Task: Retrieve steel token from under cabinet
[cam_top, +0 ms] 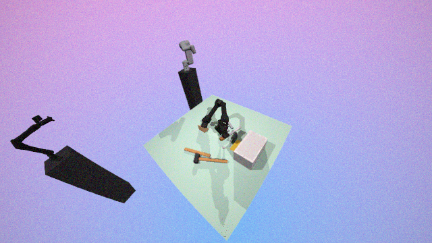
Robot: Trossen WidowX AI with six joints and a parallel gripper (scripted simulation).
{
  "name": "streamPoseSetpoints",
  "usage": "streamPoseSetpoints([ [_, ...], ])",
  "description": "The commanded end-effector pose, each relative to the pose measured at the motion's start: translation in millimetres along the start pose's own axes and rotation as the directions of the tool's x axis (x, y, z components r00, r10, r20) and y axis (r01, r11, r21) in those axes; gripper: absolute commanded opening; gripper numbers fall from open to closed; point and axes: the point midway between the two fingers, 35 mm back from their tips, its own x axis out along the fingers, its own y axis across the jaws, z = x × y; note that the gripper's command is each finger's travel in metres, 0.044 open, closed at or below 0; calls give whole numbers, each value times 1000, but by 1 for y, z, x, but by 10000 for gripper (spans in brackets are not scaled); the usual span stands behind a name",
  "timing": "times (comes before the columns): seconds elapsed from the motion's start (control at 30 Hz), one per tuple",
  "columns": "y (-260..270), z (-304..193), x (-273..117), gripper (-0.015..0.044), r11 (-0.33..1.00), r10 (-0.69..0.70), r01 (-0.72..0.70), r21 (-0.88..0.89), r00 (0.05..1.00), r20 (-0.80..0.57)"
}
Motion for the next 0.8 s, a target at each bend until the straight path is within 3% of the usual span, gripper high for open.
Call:
streamPoseSetpoints([
  [0.0, 0, 1, 4, 270, 1000, -1, 1, 4, 1000, 2],
  [0.77, 1, 2, 42, 270, 1000, -1, 1, 3, 1000, 3],
])
